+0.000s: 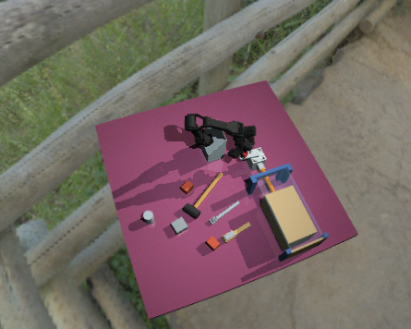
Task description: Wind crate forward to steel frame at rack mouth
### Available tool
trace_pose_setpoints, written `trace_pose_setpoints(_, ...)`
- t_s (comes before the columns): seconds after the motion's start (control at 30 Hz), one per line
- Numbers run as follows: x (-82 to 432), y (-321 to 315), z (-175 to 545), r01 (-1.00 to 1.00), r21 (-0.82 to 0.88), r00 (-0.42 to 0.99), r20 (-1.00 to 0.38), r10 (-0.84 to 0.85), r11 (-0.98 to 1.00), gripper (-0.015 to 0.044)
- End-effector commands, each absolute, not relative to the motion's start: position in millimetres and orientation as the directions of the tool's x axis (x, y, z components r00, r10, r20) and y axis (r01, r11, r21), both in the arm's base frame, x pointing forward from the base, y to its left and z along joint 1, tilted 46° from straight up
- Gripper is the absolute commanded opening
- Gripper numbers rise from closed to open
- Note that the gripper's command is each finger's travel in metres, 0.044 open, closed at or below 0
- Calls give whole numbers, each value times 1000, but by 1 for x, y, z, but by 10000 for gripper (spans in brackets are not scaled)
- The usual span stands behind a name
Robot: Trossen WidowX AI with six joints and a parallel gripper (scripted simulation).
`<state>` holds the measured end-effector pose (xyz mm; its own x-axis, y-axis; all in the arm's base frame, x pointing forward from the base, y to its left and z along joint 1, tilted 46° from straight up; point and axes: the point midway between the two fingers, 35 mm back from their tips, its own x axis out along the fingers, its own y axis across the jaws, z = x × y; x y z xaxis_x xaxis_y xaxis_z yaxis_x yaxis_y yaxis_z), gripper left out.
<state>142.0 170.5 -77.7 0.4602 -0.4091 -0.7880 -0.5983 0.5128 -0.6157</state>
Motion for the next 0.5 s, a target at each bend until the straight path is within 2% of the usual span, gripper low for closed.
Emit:
trace_pose_setpoints(0.0, 149, 169, -79, -593, -619, 459, -786, -415, 516, 0)
trace_pose_setpoints(0.47, 166, 173, -79, -592, -619, 460, -785, -415, 515, 0)
